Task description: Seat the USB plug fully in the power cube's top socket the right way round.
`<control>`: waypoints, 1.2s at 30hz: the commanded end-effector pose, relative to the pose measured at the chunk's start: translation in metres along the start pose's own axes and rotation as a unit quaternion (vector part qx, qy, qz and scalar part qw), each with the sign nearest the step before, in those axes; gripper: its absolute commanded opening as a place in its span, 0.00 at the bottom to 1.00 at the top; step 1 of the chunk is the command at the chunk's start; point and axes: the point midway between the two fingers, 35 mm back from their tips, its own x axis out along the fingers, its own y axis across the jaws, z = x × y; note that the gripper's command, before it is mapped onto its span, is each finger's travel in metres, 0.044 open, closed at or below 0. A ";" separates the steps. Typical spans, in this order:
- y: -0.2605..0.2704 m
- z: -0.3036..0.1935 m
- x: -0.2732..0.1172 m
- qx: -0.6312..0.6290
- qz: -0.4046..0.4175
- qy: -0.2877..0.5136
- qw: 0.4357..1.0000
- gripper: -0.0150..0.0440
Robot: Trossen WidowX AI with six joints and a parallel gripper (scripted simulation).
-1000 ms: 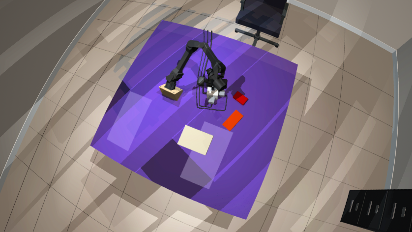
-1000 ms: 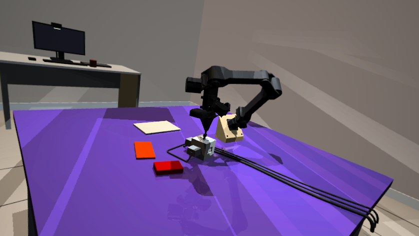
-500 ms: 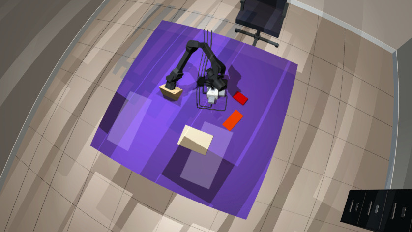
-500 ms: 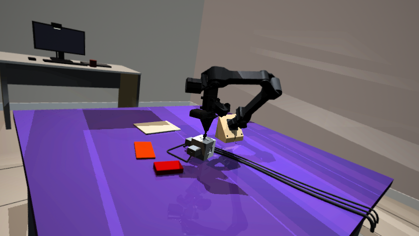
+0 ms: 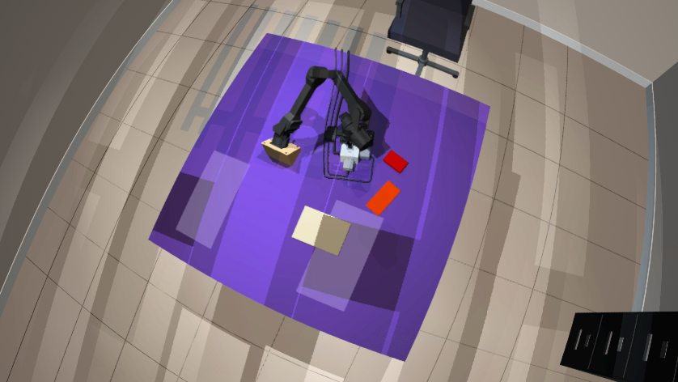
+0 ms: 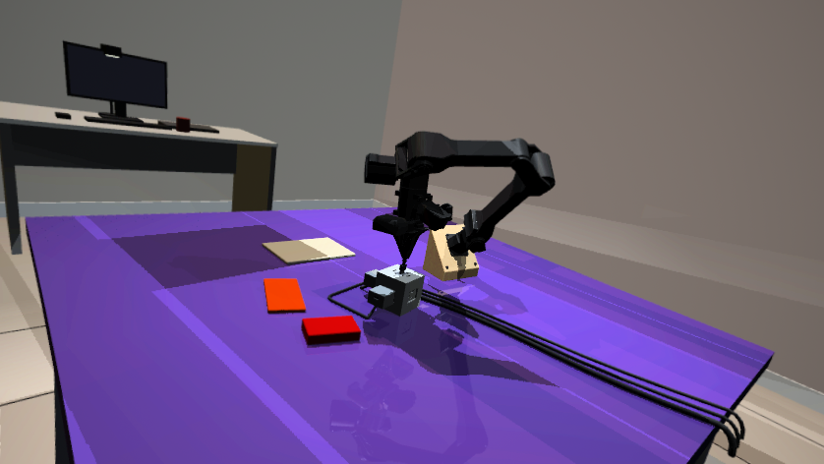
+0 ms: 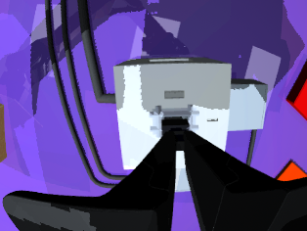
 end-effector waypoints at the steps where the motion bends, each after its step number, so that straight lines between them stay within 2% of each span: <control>1: -0.001 0.000 0.000 0.002 -0.002 -0.001 1.000 0.25; 36: -0.001 0.000 0.005 0.002 -0.002 -0.001 1.000 0.25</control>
